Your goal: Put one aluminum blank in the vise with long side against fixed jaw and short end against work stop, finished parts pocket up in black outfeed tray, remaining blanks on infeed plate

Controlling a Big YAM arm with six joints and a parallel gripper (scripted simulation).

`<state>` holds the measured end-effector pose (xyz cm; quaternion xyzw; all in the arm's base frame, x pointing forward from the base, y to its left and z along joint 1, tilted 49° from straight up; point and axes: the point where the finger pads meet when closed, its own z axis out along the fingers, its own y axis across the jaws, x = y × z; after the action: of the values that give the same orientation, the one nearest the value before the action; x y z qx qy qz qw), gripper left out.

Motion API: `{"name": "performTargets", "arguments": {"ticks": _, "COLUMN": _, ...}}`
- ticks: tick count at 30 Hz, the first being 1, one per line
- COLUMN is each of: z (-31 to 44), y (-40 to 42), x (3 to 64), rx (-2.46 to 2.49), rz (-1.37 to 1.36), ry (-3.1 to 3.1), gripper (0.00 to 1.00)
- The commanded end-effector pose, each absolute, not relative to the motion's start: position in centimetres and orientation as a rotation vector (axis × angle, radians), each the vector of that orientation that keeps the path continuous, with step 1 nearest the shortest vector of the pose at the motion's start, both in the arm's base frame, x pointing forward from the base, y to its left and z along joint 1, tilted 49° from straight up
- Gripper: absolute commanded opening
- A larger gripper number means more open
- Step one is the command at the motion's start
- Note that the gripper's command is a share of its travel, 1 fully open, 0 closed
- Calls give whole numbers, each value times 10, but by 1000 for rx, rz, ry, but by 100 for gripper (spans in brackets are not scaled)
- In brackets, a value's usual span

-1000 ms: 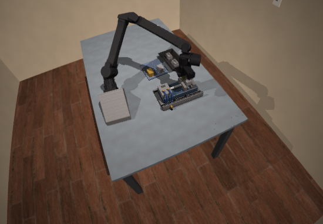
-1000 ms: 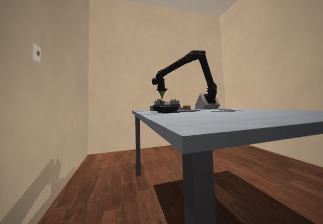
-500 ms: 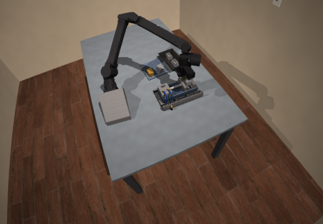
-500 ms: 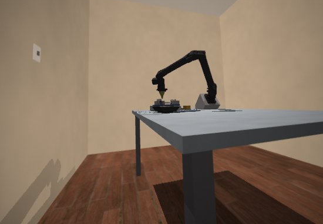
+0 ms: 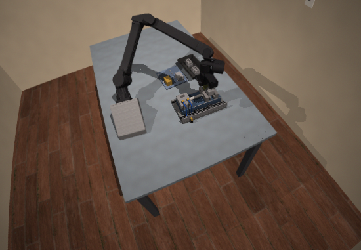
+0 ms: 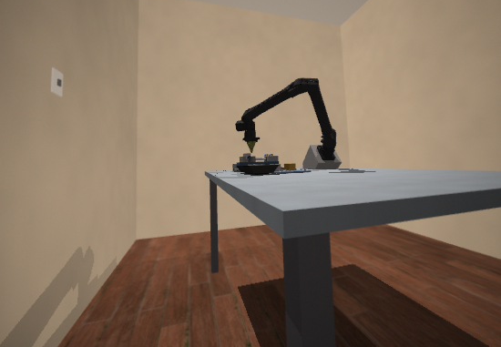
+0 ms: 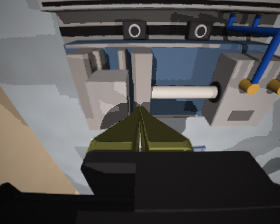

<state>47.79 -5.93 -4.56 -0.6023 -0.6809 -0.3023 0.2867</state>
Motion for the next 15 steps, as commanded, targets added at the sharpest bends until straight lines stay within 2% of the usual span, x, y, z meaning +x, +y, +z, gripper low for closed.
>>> {"name": "performTargets", "arguments": {"ticks": 1, "z": -47, "y": -53, "x": 497, "rx": -1593, "rz": -817, "ry": -1856, "gripper": 0}}
{"name": "performTargets", "arguments": {"ticks": 15, "z": -56, "y": -45, "x": 485, "rx": -1592, "rz": -802, "ry": -1832, "gripper": 0}}
